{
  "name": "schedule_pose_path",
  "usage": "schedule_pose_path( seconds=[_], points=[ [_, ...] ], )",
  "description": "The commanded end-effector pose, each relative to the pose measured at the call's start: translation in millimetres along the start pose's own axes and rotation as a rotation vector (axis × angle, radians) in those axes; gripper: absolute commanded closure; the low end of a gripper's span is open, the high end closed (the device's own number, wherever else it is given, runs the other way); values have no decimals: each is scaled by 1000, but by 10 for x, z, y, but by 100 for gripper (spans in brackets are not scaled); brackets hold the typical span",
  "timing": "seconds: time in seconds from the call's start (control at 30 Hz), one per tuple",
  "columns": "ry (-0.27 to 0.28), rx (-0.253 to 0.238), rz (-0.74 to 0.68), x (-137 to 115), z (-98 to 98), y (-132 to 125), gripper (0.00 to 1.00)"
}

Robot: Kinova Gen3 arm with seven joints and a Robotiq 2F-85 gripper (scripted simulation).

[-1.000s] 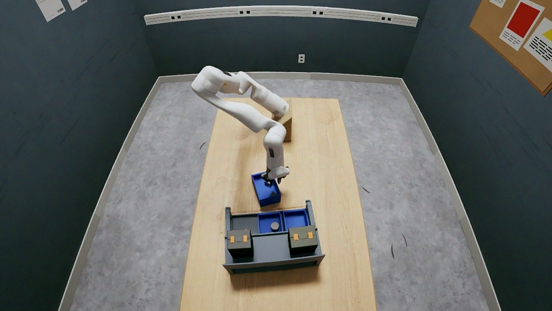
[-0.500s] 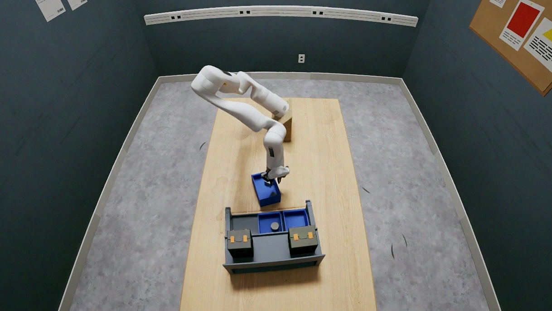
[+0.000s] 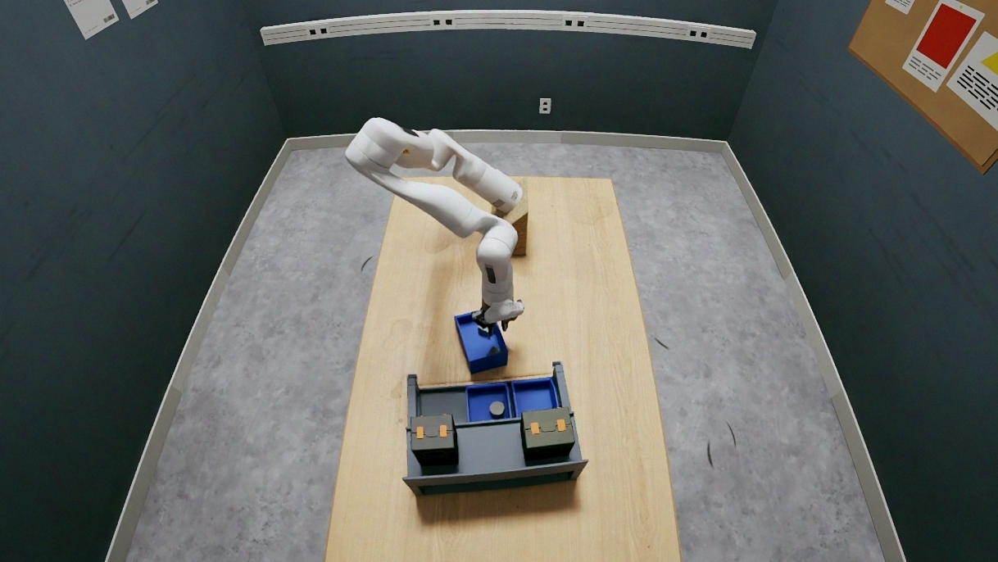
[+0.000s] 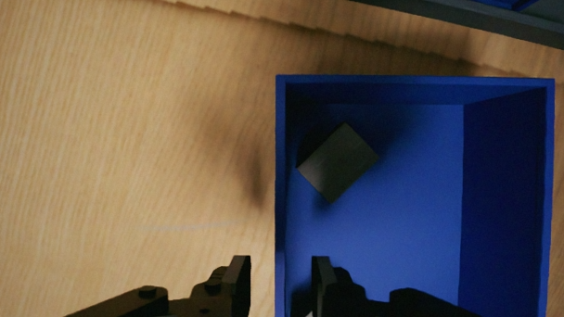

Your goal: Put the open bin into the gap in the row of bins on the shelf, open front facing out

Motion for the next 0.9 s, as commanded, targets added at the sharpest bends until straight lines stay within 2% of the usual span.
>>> schedule_pose_path(
  seconds=[0.0, 0.8, 0.83, 0.87],
  points=[
    [2, -1, 0, -5, 9, -2, 65],
    [2, -1, 0, -5, 17, -2, 65],
    [2, -1, 0, -5, 17, -2, 90],
    [2, -1, 0, -5, 17, -2, 90]
  ],
)
Point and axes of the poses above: the point where the finger pads meet when closed, its own z axis back along the fingers, its own y axis across the jaws, x = y × z, the point moved 5 cm from there along z, back along the fingers, and after that the axes turned 9 degrees about -z, right-handed, at the moved point
